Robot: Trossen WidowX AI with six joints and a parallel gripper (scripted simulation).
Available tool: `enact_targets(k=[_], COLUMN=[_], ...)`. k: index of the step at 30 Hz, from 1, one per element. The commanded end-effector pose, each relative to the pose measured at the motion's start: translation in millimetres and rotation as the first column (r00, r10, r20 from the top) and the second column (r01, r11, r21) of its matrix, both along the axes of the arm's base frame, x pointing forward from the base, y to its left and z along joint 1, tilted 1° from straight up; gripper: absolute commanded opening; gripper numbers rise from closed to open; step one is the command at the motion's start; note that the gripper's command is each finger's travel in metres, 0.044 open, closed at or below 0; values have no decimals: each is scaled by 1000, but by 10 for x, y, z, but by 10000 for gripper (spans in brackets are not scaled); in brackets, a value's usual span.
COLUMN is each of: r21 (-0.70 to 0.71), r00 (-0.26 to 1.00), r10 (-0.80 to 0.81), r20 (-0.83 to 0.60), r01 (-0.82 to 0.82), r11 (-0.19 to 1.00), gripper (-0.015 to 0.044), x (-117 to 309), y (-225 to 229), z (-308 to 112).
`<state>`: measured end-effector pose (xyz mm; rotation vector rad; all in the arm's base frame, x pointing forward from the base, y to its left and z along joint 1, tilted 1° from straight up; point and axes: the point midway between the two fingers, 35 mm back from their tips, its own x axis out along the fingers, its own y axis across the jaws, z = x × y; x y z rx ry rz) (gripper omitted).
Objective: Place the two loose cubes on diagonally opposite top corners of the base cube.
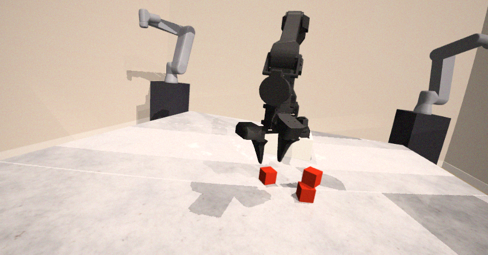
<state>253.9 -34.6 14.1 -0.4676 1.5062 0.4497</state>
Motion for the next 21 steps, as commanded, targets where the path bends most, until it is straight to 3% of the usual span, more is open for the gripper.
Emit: enact_targets(k=[1,21], r21=[-1,-1], r00=[1000,1000], r10=[4,4], r20=[-12,-12], r01=[-4,-4], r11=[1000,1000], gripper=[265,265], x=[-19,-19], y=[-3,-5], z=[-63,-376])
